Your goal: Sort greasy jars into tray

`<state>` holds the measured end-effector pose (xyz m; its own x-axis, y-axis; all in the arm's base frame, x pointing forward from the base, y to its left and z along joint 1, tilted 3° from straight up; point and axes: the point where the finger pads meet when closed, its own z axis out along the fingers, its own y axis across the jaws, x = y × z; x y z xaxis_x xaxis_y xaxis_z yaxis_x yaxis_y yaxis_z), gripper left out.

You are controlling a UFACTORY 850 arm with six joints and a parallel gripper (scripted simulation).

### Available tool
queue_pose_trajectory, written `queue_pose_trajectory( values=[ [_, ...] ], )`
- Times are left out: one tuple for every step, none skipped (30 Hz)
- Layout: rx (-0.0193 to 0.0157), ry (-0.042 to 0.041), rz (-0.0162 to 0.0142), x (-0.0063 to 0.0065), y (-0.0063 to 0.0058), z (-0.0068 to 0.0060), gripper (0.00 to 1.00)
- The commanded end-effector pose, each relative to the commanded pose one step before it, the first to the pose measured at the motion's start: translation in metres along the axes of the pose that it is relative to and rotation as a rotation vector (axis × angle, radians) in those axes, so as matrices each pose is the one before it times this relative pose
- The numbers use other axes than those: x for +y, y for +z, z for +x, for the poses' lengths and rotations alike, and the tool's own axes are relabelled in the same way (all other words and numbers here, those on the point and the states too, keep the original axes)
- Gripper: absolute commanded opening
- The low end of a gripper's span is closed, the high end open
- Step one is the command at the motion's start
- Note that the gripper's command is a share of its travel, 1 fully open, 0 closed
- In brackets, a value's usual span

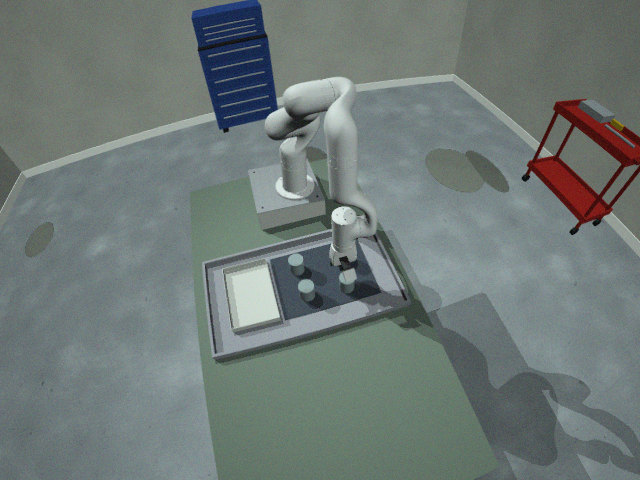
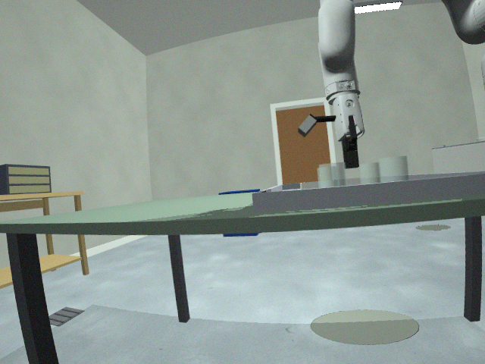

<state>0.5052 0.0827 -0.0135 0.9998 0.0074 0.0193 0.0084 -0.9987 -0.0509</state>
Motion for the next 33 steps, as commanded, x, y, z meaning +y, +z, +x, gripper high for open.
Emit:
queue_pose_trajectory(
  values=[
    [0.00174, -0.00003, 0.00008, -0.00013, -0.00109, 0.00149, 0.00],
    [0.00000, 0.00000, 0.00000, 0.00000, -0.00011, 0.00013, 0.00],
    [0.00000, 0.00000, 0.00000, 0.00000, -0.00011, 0.00013, 0.00],
    [0.00000, 0.00000, 0.00000, 0.00000, -0.00011, 0.00013, 0.00],
    [0.00000, 0.00000, 0.00000, 0.00000, -0.00011, 0.00013, 0.00],
    [0.00000, 0.00000, 0.00000, 0.00000, -0.00011, 0.00013, 0.00],
    [0.00000, 0.00000, 0.00000, 0.00000, -0.00011, 0.00013, 0.00],
    [0.00000, 0.00000, 0.00000, 0.00000, -0.00011, 0.00013, 0.00],
    [0.00000, 0.00000, 0.00000, 0.00000, -0.00011, 0.00013, 0.00],
    [0.00000, 0.00000, 0.00000, 0.00000, -0.00011, 0.00013, 0.00],
    [0.00000, 0.00000, 0.00000, 0.00000, -0.00011, 0.00013, 0.00],
    [0.00000, 0.00000, 0.00000, 0.00000, -0.00011, 0.00013, 0.00],
    [0.00000, 0.00000, 0.00000, 0.00000, 0.00000, 0.00000, 0.00],
    [0.00000, 0.00000, 0.00000, 0.00000, 0.00000, 0.00000, 0.00],
    [0.00000, 0.00000, 0.00000, 0.00000, -0.00011, 0.00013, 0.00],
    [0.00000, 0.00000, 0.00000, 0.00000, -0.00011, 0.00013, 0.00],
    [0.00000, 0.00000, 0.00000, 0.00000, -0.00011, 0.00013, 0.00],
    [0.00000, 0.00000, 0.00000, 0.00000, -0.00011, 0.00013, 0.00],
    [0.00000, 0.00000, 0.00000, 0.00000, -0.00011, 0.00013, 0.00],
    [0.00000, 0.00000, 0.00000, 0.00000, -0.00011, 0.00013, 0.00],
    [0.00000, 0.00000, 0.00000, 0.00000, -0.00011, 0.00013, 0.00],
    [0.00000, 0.00000, 0.00000, 0.00000, -0.00011, 0.00013, 0.00],
    [0.00000, 0.00000, 0.00000, 0.00000, -0.00011, 0.00013, 0.00],
    [0.00000, 0.00000, 0.00000, 0.00000, -0.00011, 0.00013, 0.00],
    [0.00000, 0.00000, 0.00000, 0.00000, -0.00011, 0.00013, 0.00],
    [0.00000, 0.00000, 0.00000, 0.00000, -0.00011, 0.00013, 0.00],
    [0.00000, 0.00000, 0.00000, 0.00000, -0.00011, 0.00013, 0.00],
    [0.00000, 0.00000, 0.00000, 0.00000, -0.00011, 0.00013, 0.00],
    [0.00000, 0.00000, 0.00000, 0.00000, -0.00011, 0.00013, 0.00],
    [0.00000, 0.00000, 0.00000, 0.00000, 0.00000, 0.00000, 0.00],
    [0.00000, 0.00000, 0.00000, 0.00000, 0.00000, 0.00000, 0.00],
    [0.00000, 0.00000, 0.00000, 0.00000, -0.00011, 0.00013, 0.00],
    [0.00000, 0.00000, 0.00000, 0.00000, -0.00011, 0.00013, 0.00]
  ],
)
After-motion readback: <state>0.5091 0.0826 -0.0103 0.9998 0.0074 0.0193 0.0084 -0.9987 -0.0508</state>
